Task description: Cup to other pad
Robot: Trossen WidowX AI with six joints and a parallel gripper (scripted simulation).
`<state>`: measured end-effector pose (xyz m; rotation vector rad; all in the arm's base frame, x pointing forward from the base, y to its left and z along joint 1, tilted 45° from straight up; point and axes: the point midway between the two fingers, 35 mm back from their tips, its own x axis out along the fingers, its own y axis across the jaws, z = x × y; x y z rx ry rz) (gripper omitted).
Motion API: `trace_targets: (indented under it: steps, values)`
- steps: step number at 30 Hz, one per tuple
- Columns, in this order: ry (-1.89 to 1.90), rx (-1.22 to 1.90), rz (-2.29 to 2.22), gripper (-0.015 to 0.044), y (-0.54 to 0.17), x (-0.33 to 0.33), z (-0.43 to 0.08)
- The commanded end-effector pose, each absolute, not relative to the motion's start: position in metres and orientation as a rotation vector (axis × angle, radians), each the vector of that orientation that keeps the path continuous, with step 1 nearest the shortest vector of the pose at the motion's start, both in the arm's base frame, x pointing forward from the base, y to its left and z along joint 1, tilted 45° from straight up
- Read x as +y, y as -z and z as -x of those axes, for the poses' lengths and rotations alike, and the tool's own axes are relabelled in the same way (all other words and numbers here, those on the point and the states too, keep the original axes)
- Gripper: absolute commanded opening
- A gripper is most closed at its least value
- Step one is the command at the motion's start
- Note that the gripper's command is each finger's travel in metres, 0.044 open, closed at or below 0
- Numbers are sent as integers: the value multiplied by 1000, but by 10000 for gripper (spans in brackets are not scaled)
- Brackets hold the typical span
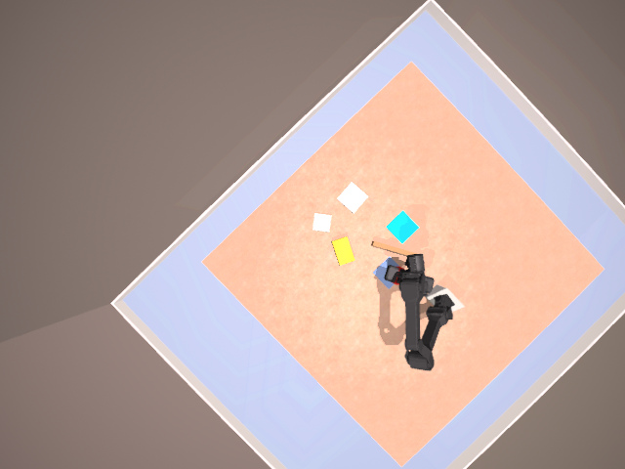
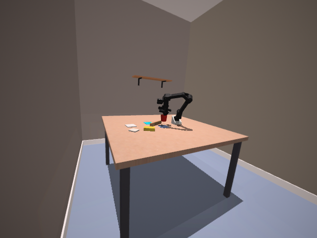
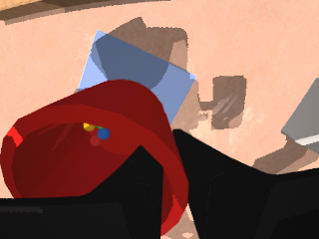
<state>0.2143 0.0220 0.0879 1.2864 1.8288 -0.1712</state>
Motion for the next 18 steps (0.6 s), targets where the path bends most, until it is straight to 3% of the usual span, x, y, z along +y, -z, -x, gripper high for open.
trace_targets:
  steps: [1,18]
  values:
    - [169,1821,-1277,0,-84,17,-220]
    - [168,1819,-1273,0,-65,-1,-238]
